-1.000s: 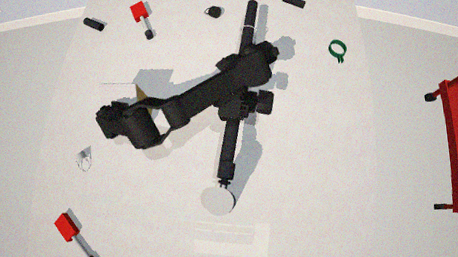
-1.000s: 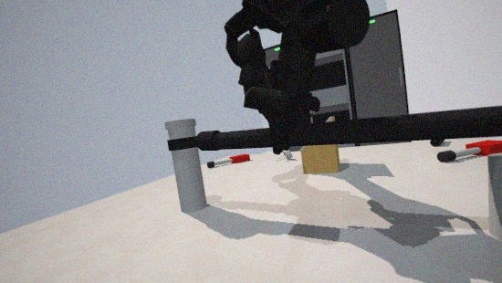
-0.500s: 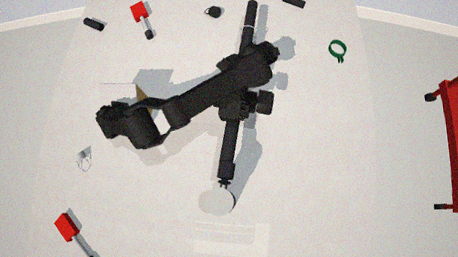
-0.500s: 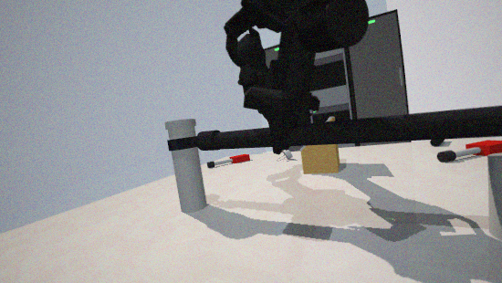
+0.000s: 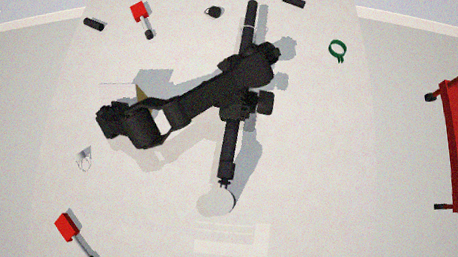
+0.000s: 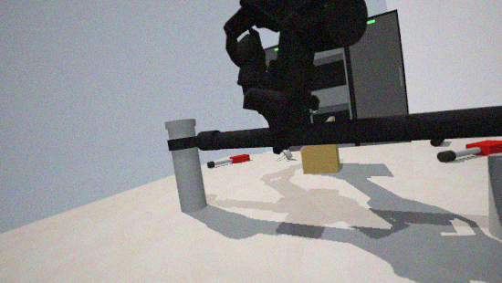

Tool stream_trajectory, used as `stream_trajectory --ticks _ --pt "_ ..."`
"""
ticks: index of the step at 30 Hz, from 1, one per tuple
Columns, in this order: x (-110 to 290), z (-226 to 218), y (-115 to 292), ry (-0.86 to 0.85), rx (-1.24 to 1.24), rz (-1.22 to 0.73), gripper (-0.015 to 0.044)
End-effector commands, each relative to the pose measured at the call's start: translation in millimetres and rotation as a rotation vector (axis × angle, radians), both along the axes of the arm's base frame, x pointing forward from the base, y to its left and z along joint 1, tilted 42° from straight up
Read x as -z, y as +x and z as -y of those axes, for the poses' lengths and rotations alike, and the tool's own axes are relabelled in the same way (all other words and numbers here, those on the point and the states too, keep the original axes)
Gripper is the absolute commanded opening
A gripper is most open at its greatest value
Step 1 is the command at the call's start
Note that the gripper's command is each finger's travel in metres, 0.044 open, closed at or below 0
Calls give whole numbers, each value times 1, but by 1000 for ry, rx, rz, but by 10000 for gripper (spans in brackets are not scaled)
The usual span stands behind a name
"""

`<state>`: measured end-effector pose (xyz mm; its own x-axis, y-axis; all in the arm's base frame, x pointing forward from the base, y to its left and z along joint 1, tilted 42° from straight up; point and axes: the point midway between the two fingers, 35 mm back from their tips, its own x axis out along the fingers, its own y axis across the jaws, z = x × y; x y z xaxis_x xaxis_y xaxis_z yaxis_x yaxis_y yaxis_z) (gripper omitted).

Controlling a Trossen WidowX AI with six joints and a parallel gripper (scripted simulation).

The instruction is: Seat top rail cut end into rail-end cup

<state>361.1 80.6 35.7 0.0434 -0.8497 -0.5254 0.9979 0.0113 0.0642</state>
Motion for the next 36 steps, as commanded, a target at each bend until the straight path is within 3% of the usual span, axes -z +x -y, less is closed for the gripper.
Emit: stream_trajectory --ticks 1,36 --pt "-15 0 7 -12 -26 17 0" --pt "3 -8 0 8 -1 -8 0"
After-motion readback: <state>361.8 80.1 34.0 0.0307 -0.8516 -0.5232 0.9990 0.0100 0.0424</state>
